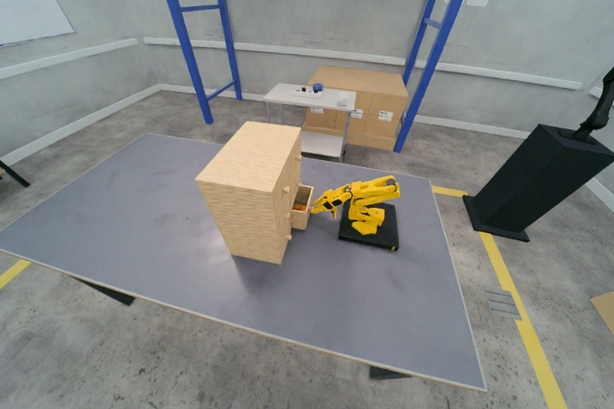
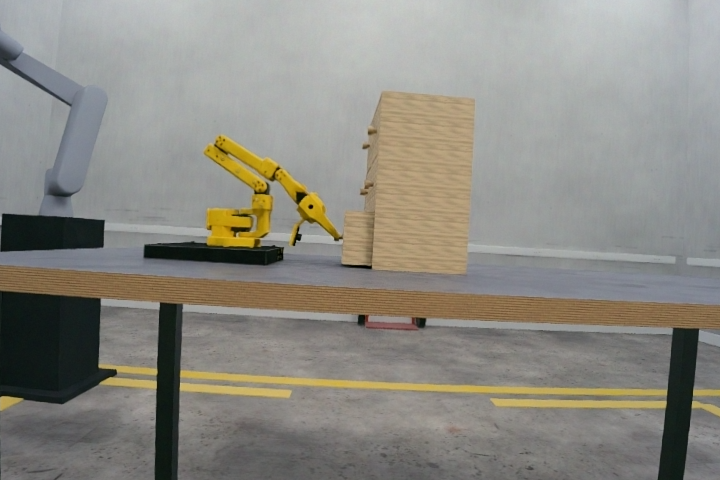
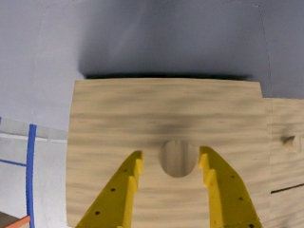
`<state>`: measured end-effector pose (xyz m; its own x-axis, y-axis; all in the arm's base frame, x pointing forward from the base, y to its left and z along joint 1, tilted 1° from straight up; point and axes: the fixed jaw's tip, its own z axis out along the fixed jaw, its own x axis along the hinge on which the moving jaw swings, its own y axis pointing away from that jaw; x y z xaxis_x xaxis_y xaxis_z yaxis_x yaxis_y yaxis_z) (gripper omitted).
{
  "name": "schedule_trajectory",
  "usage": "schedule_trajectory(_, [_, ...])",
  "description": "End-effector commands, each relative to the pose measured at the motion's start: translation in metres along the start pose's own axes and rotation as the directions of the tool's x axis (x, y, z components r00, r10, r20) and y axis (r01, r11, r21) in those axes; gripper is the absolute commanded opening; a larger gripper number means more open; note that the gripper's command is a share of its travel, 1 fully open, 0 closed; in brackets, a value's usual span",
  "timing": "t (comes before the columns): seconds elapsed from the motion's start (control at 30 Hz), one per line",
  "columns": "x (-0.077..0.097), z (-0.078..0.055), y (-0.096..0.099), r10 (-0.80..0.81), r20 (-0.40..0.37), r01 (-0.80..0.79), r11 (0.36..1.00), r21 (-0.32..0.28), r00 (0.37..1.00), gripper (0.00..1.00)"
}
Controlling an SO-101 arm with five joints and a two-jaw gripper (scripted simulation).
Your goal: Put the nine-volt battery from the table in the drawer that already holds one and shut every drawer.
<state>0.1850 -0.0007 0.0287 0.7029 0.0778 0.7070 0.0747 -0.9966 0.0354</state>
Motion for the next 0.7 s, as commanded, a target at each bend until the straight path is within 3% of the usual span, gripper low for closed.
schedule_trajectory(0.0, [0.0020,-0.0002,-0.0019,0.002,-0.004,-0.002,1.000,0.008,1.000,0.16])
schedule_trajectory(0.67, [0.0020,-0.0002,-0.0019,0.002,-0.004,-0.002,1.000,0.008,1.000,0.03])
